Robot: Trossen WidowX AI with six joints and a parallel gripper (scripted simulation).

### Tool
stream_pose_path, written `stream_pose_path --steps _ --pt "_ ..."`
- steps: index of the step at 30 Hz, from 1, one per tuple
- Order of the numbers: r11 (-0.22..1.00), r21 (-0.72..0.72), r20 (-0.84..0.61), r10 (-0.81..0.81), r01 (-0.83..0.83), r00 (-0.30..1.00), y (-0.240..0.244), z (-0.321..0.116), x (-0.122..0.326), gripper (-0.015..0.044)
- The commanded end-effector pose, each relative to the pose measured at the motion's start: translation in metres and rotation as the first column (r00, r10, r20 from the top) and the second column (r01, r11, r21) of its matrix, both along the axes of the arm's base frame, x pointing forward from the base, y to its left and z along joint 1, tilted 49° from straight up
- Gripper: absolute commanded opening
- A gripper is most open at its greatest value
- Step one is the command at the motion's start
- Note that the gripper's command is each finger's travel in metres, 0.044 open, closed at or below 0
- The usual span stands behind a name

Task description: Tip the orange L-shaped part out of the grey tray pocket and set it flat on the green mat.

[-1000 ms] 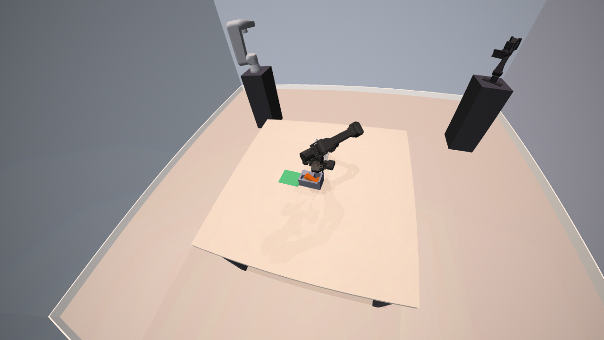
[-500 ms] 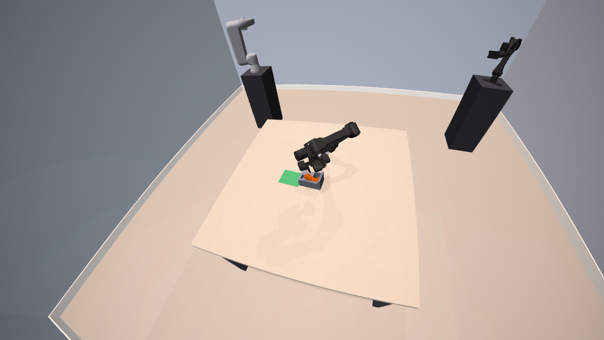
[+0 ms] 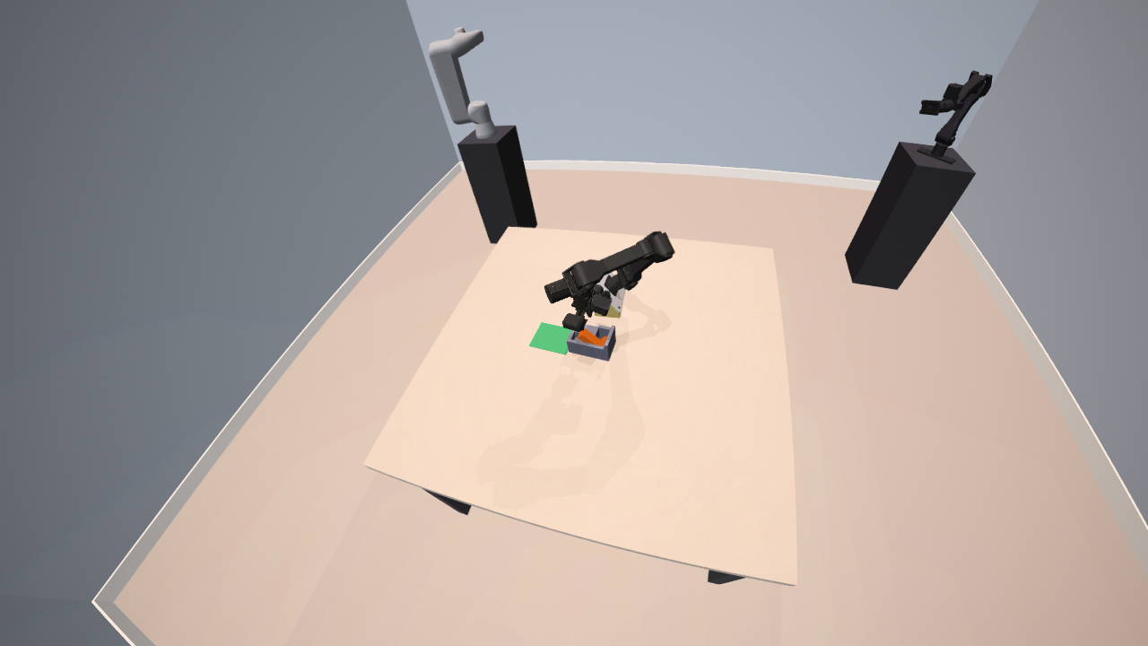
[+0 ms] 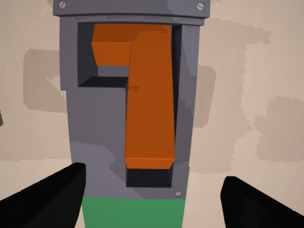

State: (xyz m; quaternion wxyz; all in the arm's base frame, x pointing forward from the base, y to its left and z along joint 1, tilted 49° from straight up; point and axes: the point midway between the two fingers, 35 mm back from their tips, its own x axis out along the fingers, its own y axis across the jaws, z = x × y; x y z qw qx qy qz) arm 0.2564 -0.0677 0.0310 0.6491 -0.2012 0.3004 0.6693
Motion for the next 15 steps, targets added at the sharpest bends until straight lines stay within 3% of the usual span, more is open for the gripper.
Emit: stream_pose_path --steps 1,15 --pt "0.998 -0.001 0.062 0.062 -0.062 0.996 -0.003 -0.004 0.0 0.028" --pt "0.998 0.0 0.062 0.061 -0.061 0.996 0.022 -0.026 -0.002 0.028"
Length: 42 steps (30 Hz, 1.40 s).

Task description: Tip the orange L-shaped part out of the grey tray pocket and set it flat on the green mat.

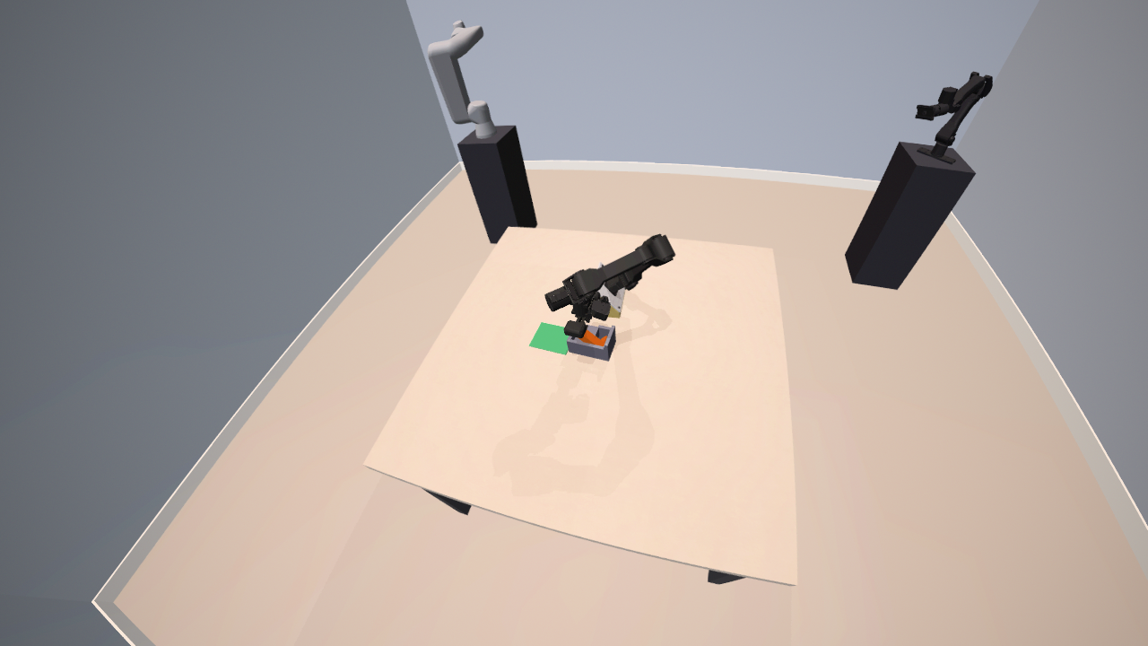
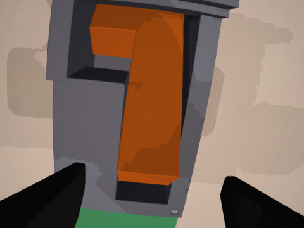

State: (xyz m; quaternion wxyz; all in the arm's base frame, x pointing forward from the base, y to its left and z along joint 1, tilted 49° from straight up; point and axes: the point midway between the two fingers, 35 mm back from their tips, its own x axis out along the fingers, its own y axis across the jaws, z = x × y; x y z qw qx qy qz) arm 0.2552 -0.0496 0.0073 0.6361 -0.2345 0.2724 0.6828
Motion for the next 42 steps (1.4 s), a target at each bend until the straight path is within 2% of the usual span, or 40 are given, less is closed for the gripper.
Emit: stream_pose_path --steps 1,31,35,42 --pt "1.0 0.005 -0.005 -0.005 0.005 1.0 0.005 -0.003 -0.001 0.028" --pt "1.0 0.007 -0.005 -0.004 0.004 1.0 0.038 -0.032 -0.005 0.028" --pt "1.0 0.001 0.002 -0.002 0.002 1.0 0.034 -0.031 -0.003 0.0175" --pt "1.0 0.001 0.002 -0.002 0.002 1.0 0.034 -0.031 -0.003 0.0128"
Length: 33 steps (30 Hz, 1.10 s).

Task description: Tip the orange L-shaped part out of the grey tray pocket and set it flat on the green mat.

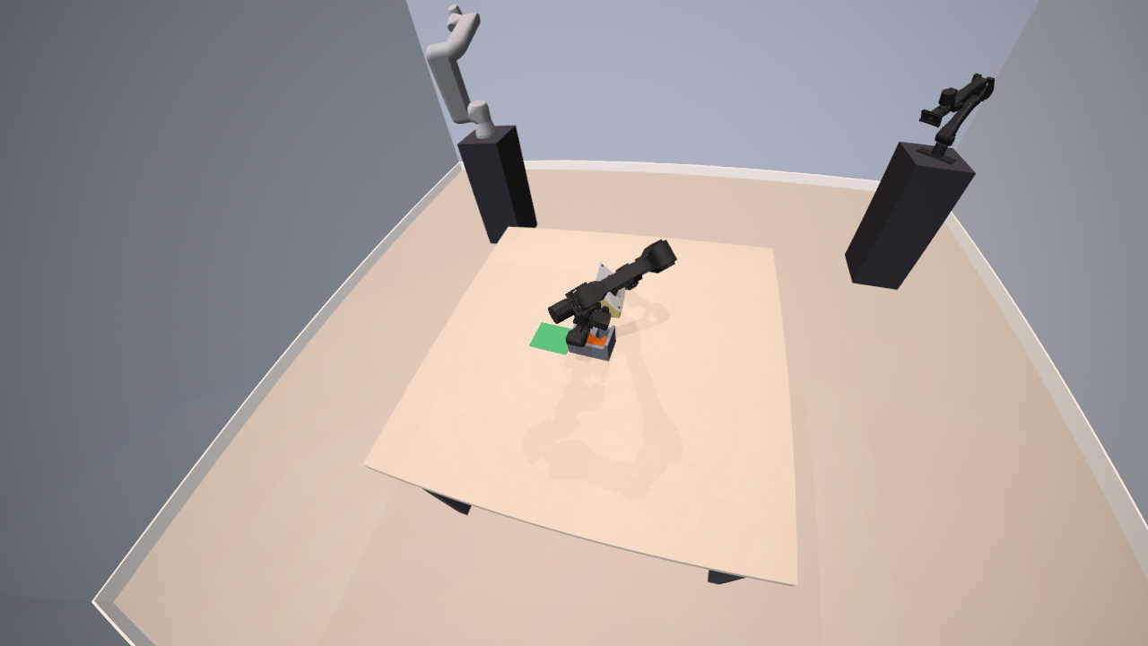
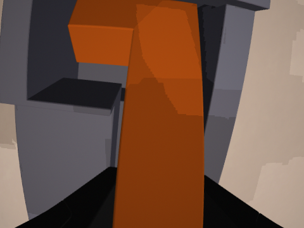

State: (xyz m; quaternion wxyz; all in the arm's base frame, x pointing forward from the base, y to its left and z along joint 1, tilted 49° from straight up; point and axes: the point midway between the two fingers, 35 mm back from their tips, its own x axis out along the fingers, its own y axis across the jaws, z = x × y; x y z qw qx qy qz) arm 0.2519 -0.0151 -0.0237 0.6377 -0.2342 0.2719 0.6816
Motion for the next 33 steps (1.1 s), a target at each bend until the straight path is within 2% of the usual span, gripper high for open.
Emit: stream_pose_path --steps 1,4,8,33 --pt "1.0 0.0 0.0 0.001 -0.001 1.0 0.0 0.0 0.0 0.0122" --pt "1.0 0.0 0.0 0.001 -0.001 1.0 0.0 0.0 0.0 0.0102" --pt "1.0 0.0 0.0 0.001 -0.001 1.0 0.0 0.0 0.0 0.0" --pt "1.0 0.003 -0.006 -0.001 0.001 1.0 -0.023 0.021 0.002 0.0"
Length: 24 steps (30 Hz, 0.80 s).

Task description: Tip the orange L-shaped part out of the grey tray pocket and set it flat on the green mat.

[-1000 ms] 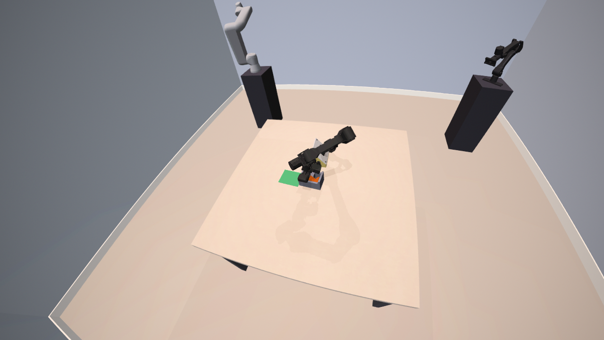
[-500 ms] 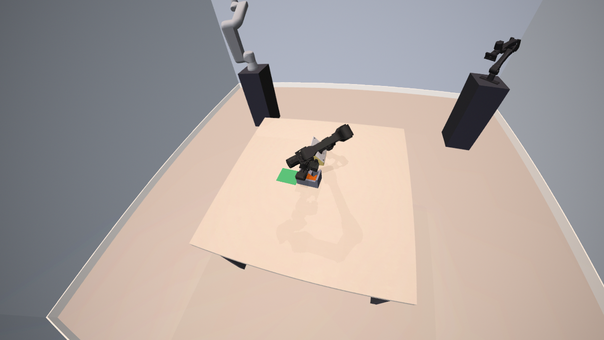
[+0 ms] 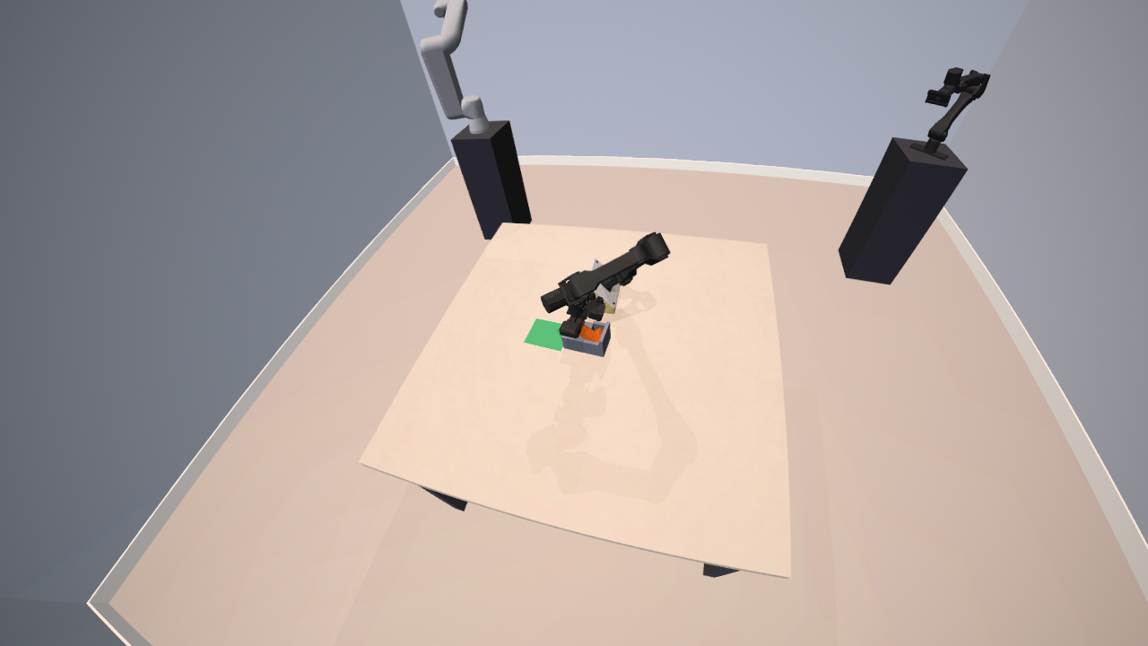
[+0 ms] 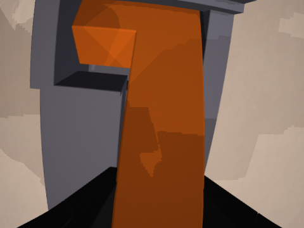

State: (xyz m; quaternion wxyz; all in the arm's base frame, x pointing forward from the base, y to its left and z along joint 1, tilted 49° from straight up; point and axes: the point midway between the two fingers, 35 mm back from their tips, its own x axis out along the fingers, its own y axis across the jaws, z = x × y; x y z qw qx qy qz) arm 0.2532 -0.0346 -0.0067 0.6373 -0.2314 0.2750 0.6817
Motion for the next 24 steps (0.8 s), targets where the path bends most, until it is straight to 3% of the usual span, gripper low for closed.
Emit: stream_pose_path --steps 1,24 --pt "1.0 0.004 0.002 0.002 -0.002 1.0 -0.004 0.005 0.001 0.0" --pt "1.0 0.003 0.001 0.001 -0.001 1.0 -0.032 0.029 0.004 0.0"
